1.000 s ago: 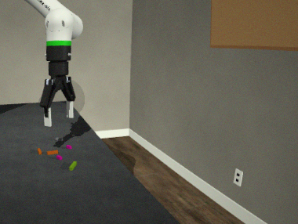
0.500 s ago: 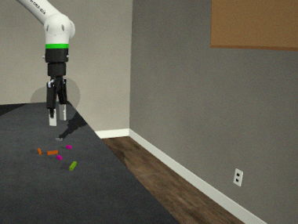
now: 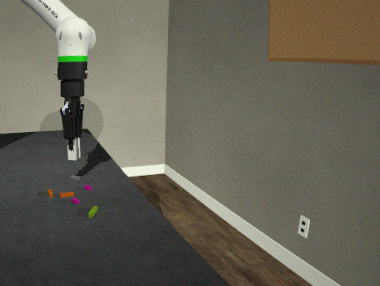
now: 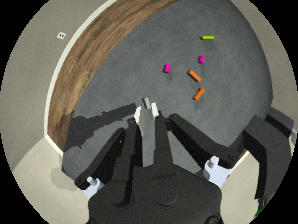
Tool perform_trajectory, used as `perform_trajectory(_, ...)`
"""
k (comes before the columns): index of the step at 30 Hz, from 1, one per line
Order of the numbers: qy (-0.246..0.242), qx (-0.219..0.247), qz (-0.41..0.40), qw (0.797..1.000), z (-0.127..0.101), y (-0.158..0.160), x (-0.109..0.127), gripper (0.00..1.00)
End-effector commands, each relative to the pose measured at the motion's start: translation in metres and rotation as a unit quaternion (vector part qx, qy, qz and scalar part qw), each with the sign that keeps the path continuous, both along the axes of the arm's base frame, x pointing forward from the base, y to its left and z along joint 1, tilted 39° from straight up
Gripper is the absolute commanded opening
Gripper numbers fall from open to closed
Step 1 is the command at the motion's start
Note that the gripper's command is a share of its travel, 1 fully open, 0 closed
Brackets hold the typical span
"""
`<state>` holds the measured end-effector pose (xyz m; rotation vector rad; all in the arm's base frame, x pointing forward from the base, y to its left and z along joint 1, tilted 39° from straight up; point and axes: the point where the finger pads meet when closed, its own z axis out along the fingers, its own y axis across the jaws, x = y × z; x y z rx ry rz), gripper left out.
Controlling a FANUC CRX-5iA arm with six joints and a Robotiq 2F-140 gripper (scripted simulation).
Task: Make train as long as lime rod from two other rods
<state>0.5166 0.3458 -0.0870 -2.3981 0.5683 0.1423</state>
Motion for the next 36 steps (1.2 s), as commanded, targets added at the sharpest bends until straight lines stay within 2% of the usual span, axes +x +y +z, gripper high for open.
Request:
perform_trajectory(1,0.0,0.0,0.0,1.0,0.0,0.0,0.0,0.15)
perform_trajectory(23,0.0,0.0,0.0,1.0,-0.001,0.001,0.0,0.15)
perform_trajectory(36,0.0,0.0,0.0,1.0,-0.012,0.009,0.001,0.15)
